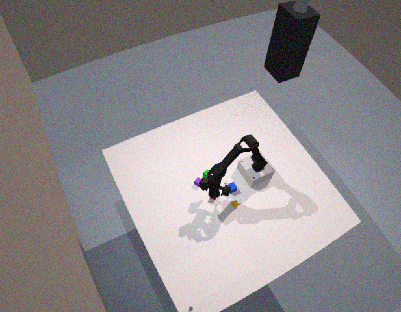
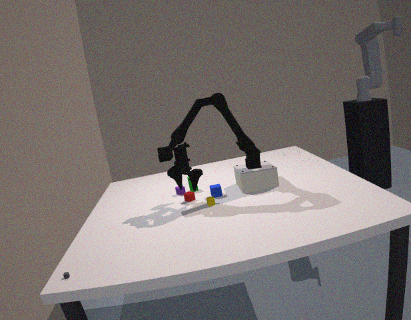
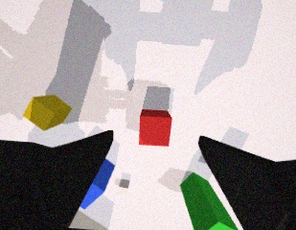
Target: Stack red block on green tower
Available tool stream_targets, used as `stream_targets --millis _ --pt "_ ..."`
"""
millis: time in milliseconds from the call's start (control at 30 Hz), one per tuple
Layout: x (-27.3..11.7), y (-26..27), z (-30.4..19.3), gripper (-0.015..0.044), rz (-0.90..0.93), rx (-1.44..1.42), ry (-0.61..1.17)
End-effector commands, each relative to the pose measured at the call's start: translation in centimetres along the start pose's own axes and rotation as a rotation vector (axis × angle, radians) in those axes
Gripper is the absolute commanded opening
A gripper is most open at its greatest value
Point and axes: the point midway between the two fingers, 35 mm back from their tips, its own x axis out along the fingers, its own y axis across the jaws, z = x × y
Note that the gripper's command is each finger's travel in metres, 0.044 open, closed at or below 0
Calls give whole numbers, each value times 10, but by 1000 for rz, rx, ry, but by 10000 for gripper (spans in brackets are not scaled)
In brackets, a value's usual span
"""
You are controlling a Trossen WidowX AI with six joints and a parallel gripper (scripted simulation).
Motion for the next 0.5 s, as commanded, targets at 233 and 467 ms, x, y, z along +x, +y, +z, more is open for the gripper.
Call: stream_targets --millis 233,467 --pt "17 0 -1 440 -2 -4 7" --pt "28 0 -1 440 -2 -4 7"
